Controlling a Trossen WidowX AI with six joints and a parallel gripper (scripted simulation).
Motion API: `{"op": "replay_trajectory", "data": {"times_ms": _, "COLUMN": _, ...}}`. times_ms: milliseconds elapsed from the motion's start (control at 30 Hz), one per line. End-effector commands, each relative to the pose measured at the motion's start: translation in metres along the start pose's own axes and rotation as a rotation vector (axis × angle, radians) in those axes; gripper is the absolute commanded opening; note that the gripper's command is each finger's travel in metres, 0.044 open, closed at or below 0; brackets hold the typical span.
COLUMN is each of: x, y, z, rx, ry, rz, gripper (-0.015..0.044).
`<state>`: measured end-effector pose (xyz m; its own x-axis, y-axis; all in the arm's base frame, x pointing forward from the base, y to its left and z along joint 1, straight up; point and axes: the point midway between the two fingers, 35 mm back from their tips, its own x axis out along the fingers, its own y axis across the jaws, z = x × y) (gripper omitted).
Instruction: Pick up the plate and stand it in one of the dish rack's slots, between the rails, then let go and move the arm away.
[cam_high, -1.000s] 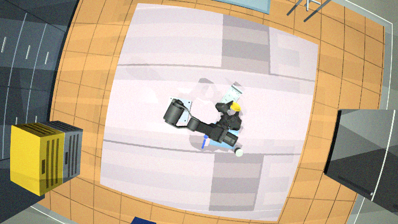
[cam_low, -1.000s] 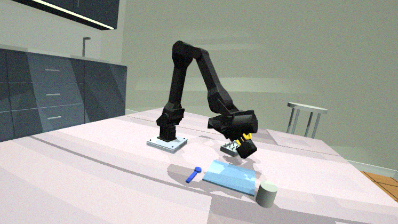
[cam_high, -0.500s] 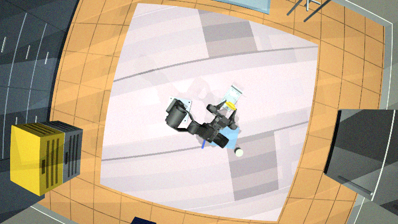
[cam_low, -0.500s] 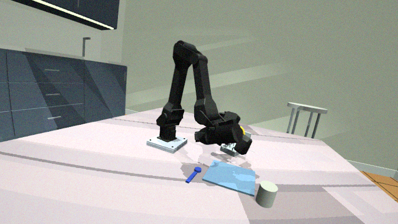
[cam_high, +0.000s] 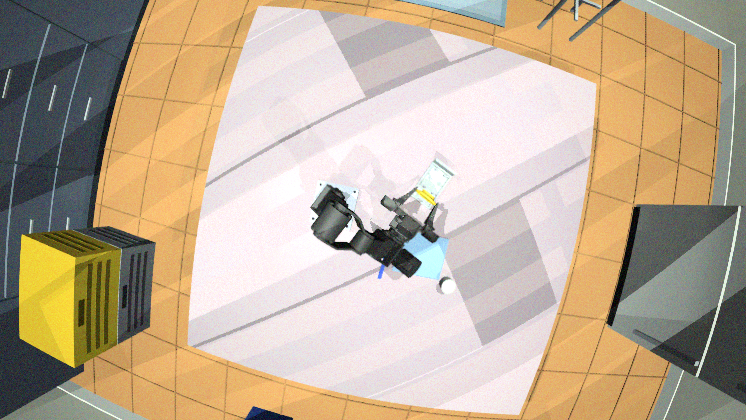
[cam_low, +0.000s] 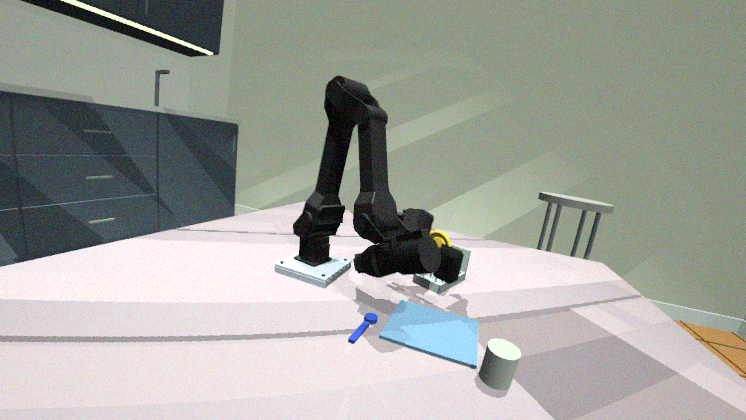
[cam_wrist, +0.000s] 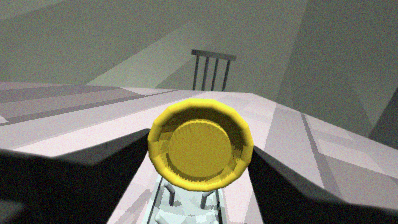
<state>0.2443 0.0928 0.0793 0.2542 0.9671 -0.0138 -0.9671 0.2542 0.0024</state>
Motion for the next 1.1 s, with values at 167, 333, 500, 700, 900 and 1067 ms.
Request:
{"op": "replay_trajectory", "data": {"times_ms": 167, "x": 0.002, "y": -0.001, "z": -0.004, "rx": 0.009, "ry": 0.009, "rz": 0.002, "gripper": 0.0000}}
{"op": "replay_trajectory", "data": {"times_ms": 333, "x": 0.003, "y": -0.003, "z": -0.010, "rx": 0.009, "ry": 0.011, "rz": 0.003, "gripper": 0.0000}}
{"op": "replay_trajectory", "data": {"times_ms": 500, "x": 0.005, "y": -0.005, "z": -0.015, "rx": 0.007, "ry": 0.013, "rz": 0.004, "gripper": 0.0000}}
{"op": "replay_trajectory", "data": {"times_ms": 700, "x": 0.006, "y": -0.006, "z": -0.020, "rx": 0.006, "ry": 0.015, "rz": 0.005, "gripper": 0.0000}}
{"op": "replay_trajectory", "data": {"times_ms": 900, "x": 0.008, "y": -0.006, "z": -0.024, "rx": 0.005, "ry": 0.016, "rz": 0.005, "gripper": 0.0000}}
{"op": "replay_trajectory", "data": {"times_ms": 1067, "x": 0.010, "y": -0.004, "z": -0.026, "rx": 0.003, "ry": 0.016, "rz": 0.005, "gripper": 0.0000}}
